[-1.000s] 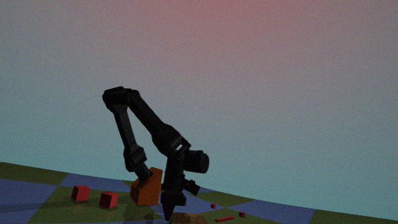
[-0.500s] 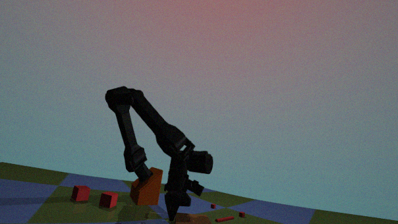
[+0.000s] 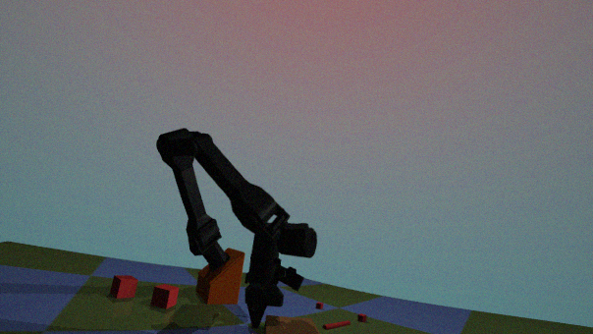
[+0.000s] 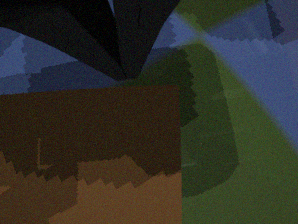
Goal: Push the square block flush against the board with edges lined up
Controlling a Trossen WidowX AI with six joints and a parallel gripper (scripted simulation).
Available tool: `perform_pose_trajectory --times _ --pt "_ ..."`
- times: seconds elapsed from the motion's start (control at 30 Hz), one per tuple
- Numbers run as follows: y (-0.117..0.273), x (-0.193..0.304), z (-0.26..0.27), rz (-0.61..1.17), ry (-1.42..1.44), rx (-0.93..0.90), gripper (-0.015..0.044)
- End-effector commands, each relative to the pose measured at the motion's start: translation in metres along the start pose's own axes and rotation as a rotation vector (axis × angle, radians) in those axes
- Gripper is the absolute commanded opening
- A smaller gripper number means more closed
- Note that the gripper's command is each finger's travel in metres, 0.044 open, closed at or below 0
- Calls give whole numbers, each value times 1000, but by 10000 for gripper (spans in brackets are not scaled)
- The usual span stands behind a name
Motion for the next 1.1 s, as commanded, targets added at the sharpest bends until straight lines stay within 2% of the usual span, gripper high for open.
perform_pose_trajectory --times 0.0,0.67,0.73,0.87,1.07 --pt "0 7 -2 -3 3 3 0" --pt "-1 38 -9 1 4 5 0" --pt "7 32 -7 0 1 -2 0" --pt "52 33 -6 1 3 4 0" --pt "54 33 -6 1 3 4 0"
Point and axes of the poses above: the point midway between the two fingers, 35 mm back from their tips, its own y axis back along the fingers, its own z axis across the jaws, x = y × z, the point moved 5 cm from there along y, back along the fingers, and after that the axes turned 15 degrees about -y, right-handed, at the moved point
